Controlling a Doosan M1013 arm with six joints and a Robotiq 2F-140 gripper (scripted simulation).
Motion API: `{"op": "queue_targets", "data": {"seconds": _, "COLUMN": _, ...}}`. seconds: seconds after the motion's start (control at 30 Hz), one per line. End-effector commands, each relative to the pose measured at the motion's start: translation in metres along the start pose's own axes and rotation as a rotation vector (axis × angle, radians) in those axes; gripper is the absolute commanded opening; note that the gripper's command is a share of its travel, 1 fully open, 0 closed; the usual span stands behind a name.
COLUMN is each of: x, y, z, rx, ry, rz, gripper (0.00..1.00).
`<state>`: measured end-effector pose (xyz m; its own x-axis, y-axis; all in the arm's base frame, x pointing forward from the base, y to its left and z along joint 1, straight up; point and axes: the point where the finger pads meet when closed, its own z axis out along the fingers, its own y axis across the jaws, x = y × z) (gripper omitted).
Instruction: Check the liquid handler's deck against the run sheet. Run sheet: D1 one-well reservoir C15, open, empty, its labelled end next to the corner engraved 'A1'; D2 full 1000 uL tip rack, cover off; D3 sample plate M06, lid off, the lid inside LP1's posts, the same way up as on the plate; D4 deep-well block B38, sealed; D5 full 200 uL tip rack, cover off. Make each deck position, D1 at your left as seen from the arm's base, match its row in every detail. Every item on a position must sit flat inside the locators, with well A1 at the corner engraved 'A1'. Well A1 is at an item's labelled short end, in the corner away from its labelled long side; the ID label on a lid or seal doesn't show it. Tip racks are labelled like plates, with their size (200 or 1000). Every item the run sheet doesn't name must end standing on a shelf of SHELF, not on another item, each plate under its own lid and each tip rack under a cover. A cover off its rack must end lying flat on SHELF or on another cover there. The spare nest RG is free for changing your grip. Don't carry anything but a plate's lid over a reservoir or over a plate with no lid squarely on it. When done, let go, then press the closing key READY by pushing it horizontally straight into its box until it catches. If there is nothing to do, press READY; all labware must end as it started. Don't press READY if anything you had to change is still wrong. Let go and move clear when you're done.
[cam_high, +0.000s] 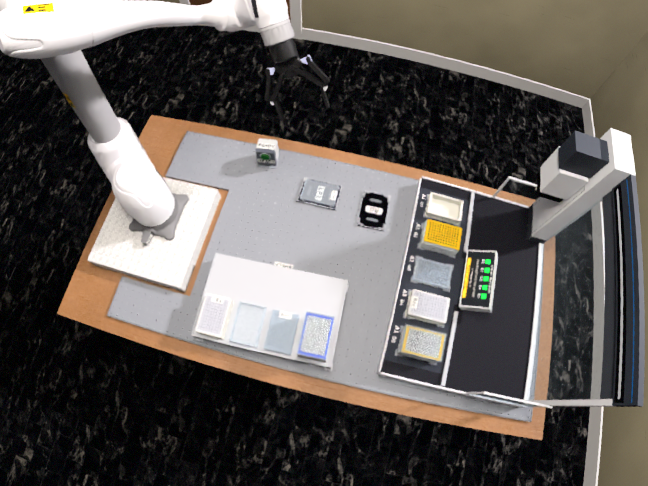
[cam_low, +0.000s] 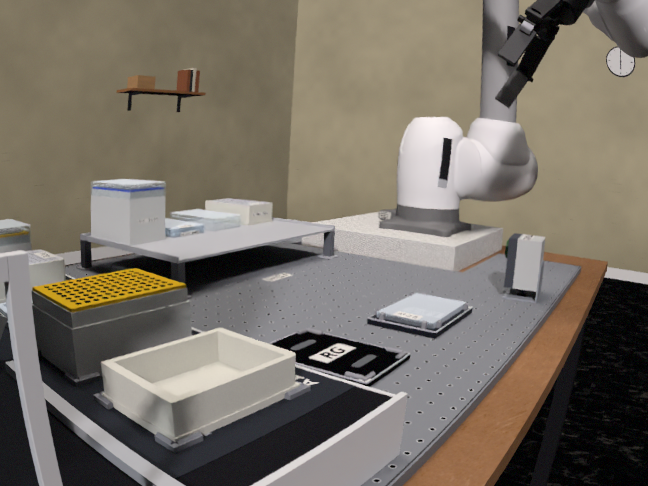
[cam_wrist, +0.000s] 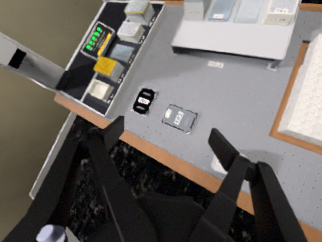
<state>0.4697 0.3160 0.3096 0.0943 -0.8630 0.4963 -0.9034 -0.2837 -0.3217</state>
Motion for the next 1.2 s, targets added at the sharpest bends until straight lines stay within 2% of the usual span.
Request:
{"op": "queue_targets", "data": {"seconds": 0.0, "x": 0.0, "y": 0.0, "z": 0.0, "rx": 0.0, "ry": -0.001, "rz": 0.001, "gripper": 1.0}}
{"op": "queue_targets", "data": {"seconds": 0.53, "x": 0.0, "y": 0.0, "z": 0.0, "rx": 0.0, "ry": -0.001, "rz": 0.001, "gripper": 1.0}}
{"op": "queue_targets", "data": {"seconds": 0.57, "x": 0.003, "y": -0.003, "z": 0.003, "rx": 0.001, "ry": -0.01, "rz": -0.017, "gripper": 0.79}}
{"op": "queue_targets", "data": {"seconds": 1.03, "x": 0.045, "y": -0.035, "z": 0.049, "rx": 0.014, "ry": -0.139, "rz": -0.265, "gripper": 0.79}}
{"op": "queue_targets", "data": {"seconds": 1.1, "x": 0.045, "y": -0.035, "z": 0.049, "rx": 0.014, "ry": -0.139, "rz": -0.265, "gripper": 0.79}}
{"op": "queue_targets", "data": {"seconds": 1.17, "x": 0.051, "y": -0.04, "z": 0.055, "rx": 0.016, "ry": -0.157, "rz": -0.301, "gripper": 0.79}}
